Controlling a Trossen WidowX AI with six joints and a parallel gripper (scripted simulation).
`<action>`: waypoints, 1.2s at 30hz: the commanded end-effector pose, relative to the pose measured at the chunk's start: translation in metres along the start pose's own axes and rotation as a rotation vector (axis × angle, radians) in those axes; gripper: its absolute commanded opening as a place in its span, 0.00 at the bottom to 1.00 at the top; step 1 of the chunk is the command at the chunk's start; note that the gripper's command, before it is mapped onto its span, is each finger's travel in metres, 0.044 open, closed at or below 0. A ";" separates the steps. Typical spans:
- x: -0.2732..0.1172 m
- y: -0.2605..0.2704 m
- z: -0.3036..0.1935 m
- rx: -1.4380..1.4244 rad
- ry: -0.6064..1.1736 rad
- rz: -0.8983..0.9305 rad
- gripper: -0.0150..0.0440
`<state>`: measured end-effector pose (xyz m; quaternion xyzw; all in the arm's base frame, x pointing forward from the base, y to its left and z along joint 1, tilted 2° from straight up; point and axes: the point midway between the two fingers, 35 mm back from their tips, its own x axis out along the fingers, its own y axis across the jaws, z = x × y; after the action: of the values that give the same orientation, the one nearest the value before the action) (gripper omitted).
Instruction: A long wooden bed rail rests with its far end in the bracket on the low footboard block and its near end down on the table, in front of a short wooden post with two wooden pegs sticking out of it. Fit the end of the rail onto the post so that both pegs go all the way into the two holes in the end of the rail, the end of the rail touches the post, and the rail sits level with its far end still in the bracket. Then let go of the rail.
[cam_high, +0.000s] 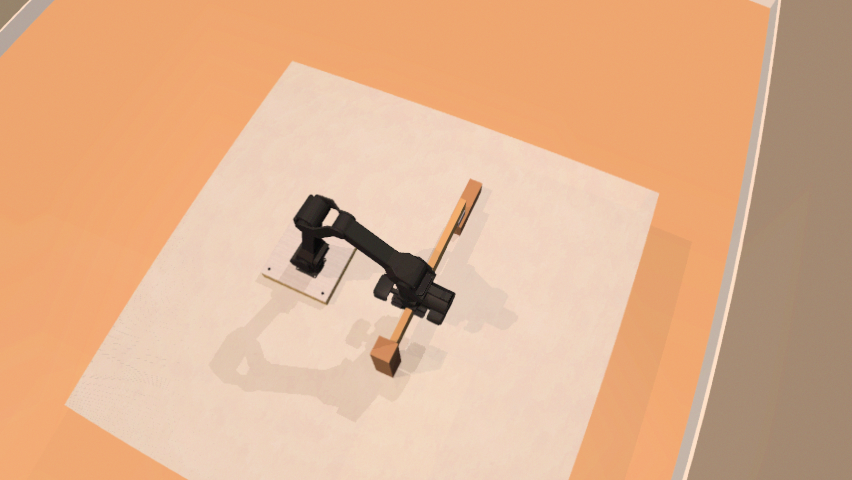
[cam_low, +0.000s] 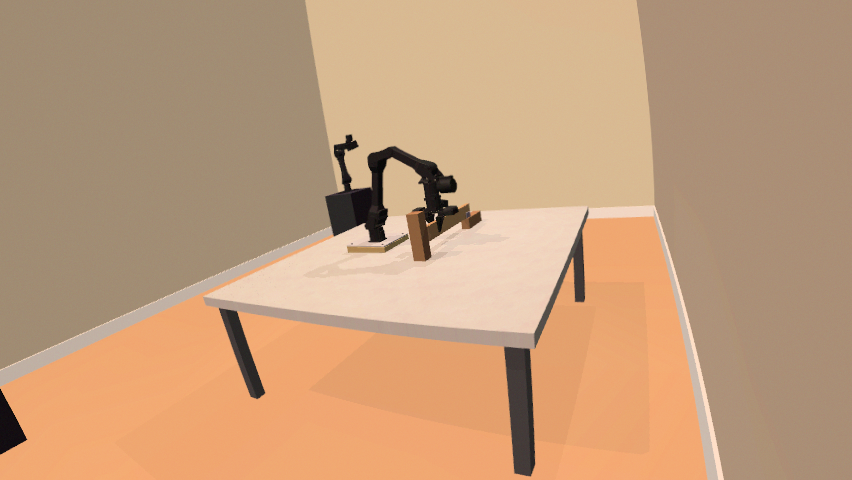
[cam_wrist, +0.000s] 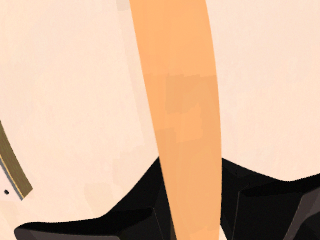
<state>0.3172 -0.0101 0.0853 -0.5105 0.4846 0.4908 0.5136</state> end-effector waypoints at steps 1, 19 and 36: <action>-0.003 -0.001 0.001 0.000 -0.001 -0.007 0.25; -0.004 -0.001 0.000 0.000 -0.001 -0.007 0.25; -0.002 -0.002 -0.005 0.000 0.000 -0.007 0.25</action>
<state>0.3177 -0.0133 0.0868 -0.5108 0.4845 0.4901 0.5140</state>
